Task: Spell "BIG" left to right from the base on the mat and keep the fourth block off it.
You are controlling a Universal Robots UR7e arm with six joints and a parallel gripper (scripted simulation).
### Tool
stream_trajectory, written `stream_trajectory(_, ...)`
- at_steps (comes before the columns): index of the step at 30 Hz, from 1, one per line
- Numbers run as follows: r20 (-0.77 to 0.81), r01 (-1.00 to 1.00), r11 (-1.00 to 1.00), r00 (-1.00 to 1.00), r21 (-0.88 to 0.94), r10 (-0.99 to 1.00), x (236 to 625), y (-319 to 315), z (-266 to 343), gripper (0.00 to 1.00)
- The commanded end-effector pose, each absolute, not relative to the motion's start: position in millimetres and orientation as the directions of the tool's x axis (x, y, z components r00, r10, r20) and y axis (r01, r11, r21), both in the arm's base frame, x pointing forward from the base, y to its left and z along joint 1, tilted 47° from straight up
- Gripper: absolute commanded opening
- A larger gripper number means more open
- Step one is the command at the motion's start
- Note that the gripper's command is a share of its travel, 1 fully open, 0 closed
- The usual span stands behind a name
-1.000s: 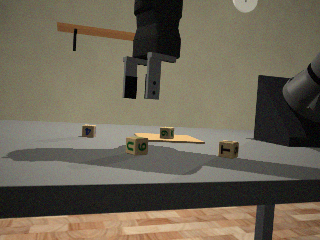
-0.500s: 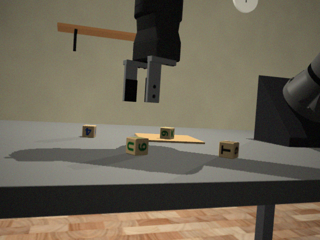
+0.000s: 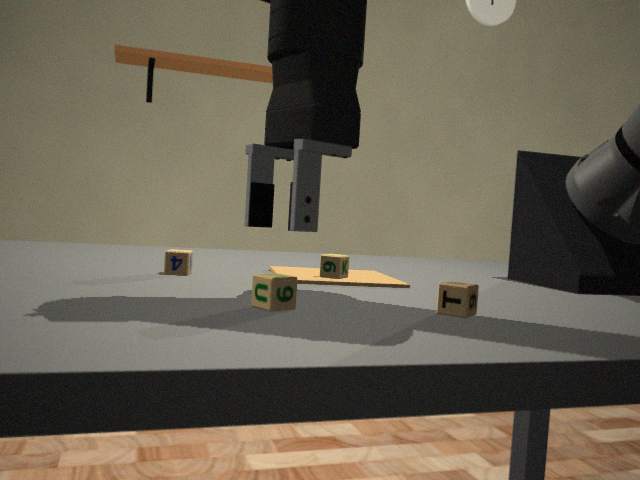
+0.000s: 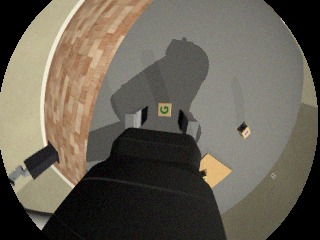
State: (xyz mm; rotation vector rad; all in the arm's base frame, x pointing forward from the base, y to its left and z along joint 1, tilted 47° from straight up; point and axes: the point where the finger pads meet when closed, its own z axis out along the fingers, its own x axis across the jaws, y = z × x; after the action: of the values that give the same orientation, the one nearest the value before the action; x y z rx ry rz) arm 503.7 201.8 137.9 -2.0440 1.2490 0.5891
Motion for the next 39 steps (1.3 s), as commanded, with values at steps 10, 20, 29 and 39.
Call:
stream_trajectory(10, -0.670, -0.897, -0.324, 0.441, -0.301, -0.597, 502.4, 216.6, 123.9, 1.00)
stream_trajectory(20, -0.670, -0.897, -0.324, 0.441, -0.301, -0.598, 502.1, 221.7, 119.0, 1.00)
stream_trajectory(29, -0.668, -0.896, -0.324, 0.442, -0.303, -0.598, 502.9, 222.8, 118.5, 1.00)
stream_trajectory(39, -0.668, -0.896, -0.324, 0.442, -0.303, -0.598, 502.9, 222.6, 118.5, 1.00)
